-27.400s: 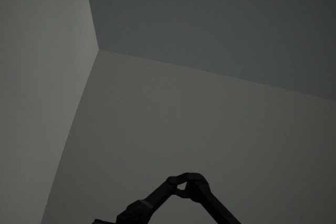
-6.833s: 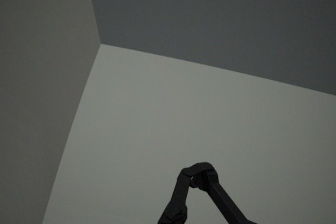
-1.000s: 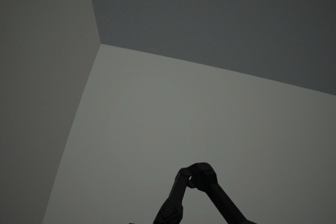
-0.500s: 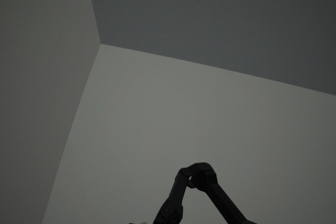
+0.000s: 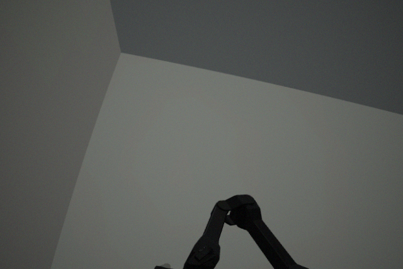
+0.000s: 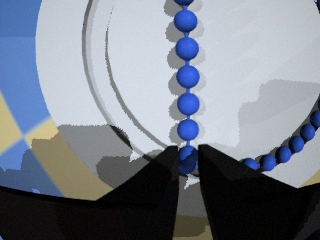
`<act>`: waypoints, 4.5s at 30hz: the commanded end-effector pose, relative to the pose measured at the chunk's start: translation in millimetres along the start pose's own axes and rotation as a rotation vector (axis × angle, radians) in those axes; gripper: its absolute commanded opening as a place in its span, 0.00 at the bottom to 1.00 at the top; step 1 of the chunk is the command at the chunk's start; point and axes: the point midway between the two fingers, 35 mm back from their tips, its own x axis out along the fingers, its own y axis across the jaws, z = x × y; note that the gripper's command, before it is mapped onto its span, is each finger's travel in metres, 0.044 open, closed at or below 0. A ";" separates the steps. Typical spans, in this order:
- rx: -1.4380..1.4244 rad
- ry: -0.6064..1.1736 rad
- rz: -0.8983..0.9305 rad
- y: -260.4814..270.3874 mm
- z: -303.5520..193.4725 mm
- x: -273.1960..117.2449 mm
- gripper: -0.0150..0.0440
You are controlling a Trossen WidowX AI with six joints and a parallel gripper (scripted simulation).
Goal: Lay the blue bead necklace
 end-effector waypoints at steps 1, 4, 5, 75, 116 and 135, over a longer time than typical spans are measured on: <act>0.004 -0.002 0.000 1.7 -0.5 -1.8 0.25; 0.004 -0.002 0.000 9.0 -5.0 -1.8 0.25; 0.004 -0.002 0.000 10.3 -5.9 -1.8 0.25; 0.138 -0.005 0.003 8.9 6.3 -18.0 0.46; 0.144 0.001 0.002 8.1 5.8 3.8 0.25; 0.144 0.001 0.002 8.1 5.8 3.8 0.25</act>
